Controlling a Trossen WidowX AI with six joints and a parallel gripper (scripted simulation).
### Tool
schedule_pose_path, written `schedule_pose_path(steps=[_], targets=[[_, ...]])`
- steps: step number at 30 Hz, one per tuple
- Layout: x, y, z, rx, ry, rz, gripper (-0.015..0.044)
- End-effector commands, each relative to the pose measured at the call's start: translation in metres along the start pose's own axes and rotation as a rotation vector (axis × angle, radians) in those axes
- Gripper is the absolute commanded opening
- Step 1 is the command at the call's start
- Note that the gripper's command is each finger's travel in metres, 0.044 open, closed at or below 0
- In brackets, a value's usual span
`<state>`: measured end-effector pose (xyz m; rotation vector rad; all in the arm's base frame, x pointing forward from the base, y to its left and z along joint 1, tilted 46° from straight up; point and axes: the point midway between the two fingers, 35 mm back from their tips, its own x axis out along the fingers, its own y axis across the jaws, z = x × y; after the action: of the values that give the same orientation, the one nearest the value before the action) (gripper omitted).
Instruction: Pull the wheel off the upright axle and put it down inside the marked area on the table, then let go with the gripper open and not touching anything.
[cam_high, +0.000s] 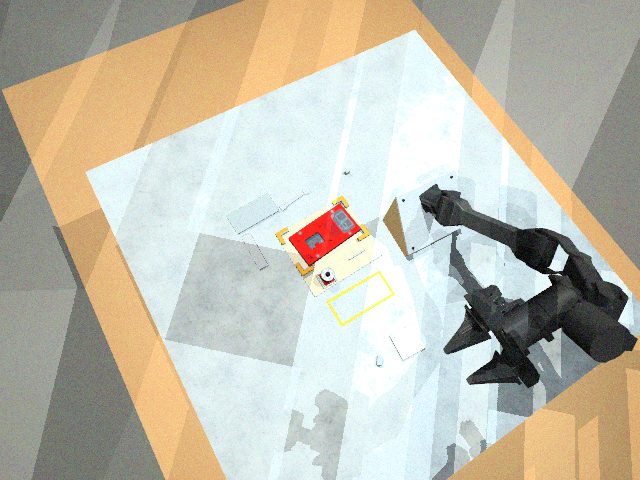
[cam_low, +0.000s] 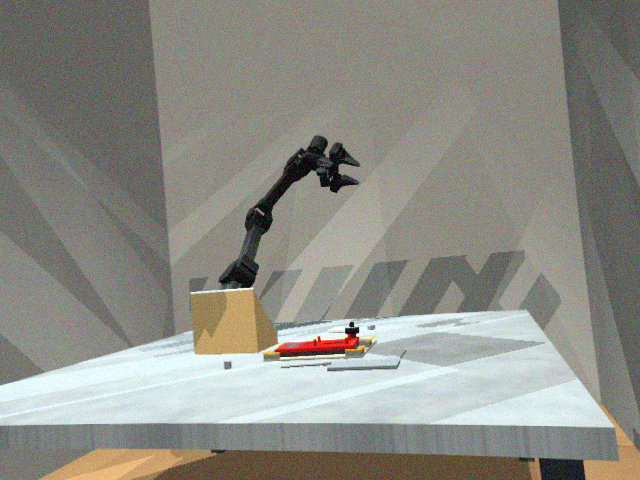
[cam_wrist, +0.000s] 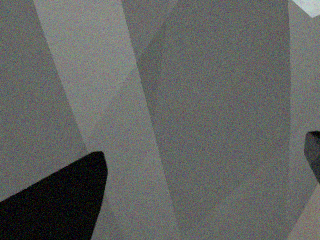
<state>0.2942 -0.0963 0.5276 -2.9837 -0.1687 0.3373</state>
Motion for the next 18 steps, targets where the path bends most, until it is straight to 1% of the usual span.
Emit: schedule_pose_path(steps=[1, 4, 12, 18], targets=[[0.002, 0.001, 0.001, -0.01, -0.004, -0.001, 0.0374], [0.024, 0.015, 0.02, -0.154, -0.064, -0.027, 0.03], [0.095, 0.051, 0.098, -0.65, -0.228, -0.202, 0.03], [0.135, 0.064, 0.164, -0.996, -0.281, -0.398, 0.03]])
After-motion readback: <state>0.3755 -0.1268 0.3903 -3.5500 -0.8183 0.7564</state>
